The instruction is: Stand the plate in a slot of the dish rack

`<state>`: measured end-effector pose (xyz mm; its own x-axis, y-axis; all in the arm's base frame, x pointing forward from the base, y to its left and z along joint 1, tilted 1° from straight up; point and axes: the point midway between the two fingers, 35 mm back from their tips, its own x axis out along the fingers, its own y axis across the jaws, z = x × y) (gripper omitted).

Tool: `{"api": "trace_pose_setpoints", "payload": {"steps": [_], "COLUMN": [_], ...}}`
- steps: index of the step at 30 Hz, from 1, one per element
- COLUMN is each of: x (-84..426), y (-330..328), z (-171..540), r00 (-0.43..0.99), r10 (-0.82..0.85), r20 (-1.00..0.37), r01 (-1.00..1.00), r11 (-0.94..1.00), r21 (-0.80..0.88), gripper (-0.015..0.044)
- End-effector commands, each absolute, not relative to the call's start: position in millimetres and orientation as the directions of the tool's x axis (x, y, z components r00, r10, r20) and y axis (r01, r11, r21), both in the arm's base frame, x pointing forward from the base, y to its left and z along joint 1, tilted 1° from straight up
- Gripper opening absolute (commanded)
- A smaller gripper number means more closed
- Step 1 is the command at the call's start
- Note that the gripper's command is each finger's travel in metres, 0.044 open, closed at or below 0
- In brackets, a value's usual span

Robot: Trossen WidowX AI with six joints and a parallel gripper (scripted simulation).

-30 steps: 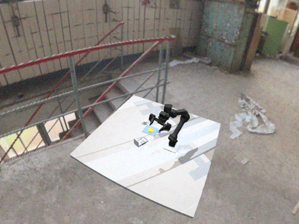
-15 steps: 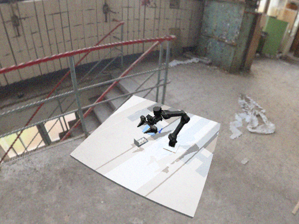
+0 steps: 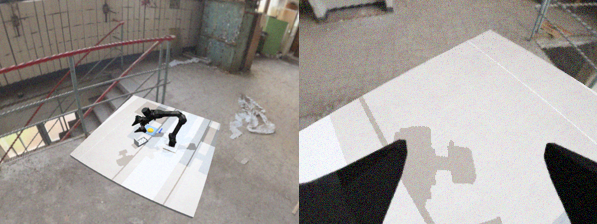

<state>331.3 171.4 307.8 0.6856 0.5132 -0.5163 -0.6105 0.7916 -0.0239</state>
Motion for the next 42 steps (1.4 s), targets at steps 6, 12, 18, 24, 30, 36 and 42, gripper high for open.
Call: {"api": "trace_pose_setpoints", "payload": {"steps": [6,12,18,24,30,36,42], "x": [361.9,367.0,360.1,341.8,314.4,285.3,282.4], "y": [96.1,42.6,-10.8,-60.4,-102.8,-130.0,-131.9], "z": [250.8,212.0,175.9,143.2,114.3,90.1,87.4], "r00": [0.661,0.584,0.471,0.333,0.181,0.031,0.015], "r10": [0.291,0.165,0.066,0.003,-0.016,0.002,0.005], "r20": [-0.692,-0.795,-0.880,-0.943,-0.983,-1.000,-1.000], "r01": [-0.436,-0.319,-0.203,-0.086,0.036,0.129,0.138], "r11": [0.899,0.947,0.979,0.996,0.999,0.992,0.990], "r21": [-0.038,-0.038,-0.036,-0.027,-0.010,0.006,0.007], "gripper": [0.0400,0.0400,0.0400,0.0400,0.0400,0.0400,0.0400]}}
